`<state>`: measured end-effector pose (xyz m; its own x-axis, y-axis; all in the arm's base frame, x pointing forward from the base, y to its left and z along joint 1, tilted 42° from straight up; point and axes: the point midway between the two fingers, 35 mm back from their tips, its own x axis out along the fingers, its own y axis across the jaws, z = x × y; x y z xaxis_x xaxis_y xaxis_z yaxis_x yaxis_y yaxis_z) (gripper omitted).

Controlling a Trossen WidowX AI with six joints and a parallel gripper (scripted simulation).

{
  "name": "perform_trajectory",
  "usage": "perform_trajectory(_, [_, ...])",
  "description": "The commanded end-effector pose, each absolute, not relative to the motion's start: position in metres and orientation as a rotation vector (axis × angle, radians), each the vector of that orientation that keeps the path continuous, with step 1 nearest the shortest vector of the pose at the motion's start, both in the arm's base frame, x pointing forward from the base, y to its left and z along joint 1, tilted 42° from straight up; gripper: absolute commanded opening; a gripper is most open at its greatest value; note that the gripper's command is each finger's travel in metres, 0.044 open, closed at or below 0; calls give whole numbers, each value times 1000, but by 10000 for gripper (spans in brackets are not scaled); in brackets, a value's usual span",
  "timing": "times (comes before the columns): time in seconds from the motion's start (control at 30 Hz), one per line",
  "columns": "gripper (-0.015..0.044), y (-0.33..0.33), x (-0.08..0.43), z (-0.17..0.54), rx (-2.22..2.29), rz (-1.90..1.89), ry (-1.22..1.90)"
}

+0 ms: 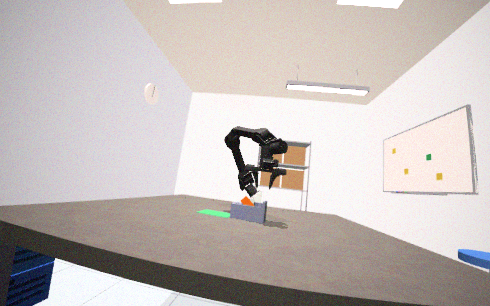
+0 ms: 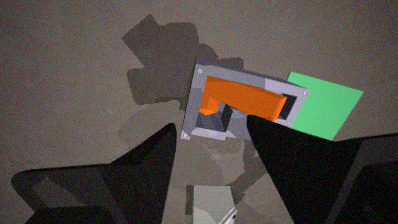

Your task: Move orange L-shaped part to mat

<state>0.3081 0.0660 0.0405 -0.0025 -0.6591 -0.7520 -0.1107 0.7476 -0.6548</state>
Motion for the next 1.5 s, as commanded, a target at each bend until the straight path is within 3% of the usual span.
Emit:
perform_trajectory(0.0, [280,49,305,56,-962,-175,1656])
perform_trajectory(0.33, [280,19,300,84,-1557,552,1755])
perform_trajectory(1.47, [280,-3,300,60,-1568,565,1755])
